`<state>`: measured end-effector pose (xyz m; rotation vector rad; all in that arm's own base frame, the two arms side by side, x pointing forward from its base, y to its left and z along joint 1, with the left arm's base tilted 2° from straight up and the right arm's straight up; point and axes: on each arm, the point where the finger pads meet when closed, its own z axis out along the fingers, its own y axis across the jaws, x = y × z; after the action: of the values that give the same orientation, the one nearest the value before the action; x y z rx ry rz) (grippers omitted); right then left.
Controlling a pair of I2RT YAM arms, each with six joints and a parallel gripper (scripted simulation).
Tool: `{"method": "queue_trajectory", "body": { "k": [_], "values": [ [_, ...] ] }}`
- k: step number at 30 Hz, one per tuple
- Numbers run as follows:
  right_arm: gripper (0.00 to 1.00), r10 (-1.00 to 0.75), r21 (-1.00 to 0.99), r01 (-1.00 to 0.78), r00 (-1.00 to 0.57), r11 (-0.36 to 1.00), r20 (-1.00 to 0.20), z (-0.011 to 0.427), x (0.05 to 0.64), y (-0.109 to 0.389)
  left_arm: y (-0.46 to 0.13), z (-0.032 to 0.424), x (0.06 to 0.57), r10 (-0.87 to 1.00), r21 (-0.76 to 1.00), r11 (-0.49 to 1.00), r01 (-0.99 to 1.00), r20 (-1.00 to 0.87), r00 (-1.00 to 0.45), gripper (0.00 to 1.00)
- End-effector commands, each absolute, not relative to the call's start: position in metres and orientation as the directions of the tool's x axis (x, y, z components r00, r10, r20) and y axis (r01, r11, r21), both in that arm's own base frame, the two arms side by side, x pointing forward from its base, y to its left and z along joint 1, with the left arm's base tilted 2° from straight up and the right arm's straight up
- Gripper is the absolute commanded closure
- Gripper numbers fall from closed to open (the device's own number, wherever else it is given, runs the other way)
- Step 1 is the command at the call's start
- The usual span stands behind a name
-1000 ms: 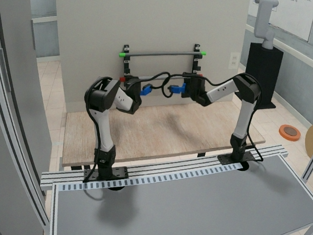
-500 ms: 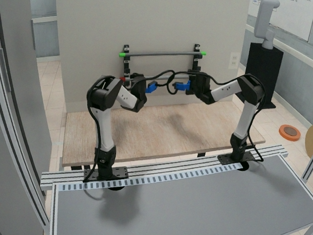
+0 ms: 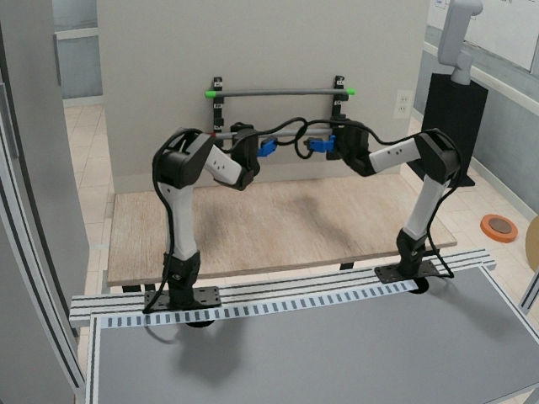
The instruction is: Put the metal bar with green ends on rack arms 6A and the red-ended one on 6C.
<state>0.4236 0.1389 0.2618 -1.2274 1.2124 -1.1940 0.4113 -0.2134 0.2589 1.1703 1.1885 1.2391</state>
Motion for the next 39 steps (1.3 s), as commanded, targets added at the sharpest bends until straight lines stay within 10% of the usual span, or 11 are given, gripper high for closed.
{"method": "queue_trajectory", "body": {
  "k": [1,39],
  "values": [
    [0.00,-1.000,-1.000,-0.003,0.026,-0.001,0.001,0.269,0.419,0.139,-0.220,0.252,0.414,1.000,1.000,-0.019,-0.023,0.018,-0.017,0.00],
    [0.00,-1.000,-1.000,-0.003,0.026,-0.001,0.001,0.285,0.419,0.139,-0.220,0.269,0.414,1.000,1.000,-0.019,-0.023,0.018,-0.017,0.00]
  ]
}}
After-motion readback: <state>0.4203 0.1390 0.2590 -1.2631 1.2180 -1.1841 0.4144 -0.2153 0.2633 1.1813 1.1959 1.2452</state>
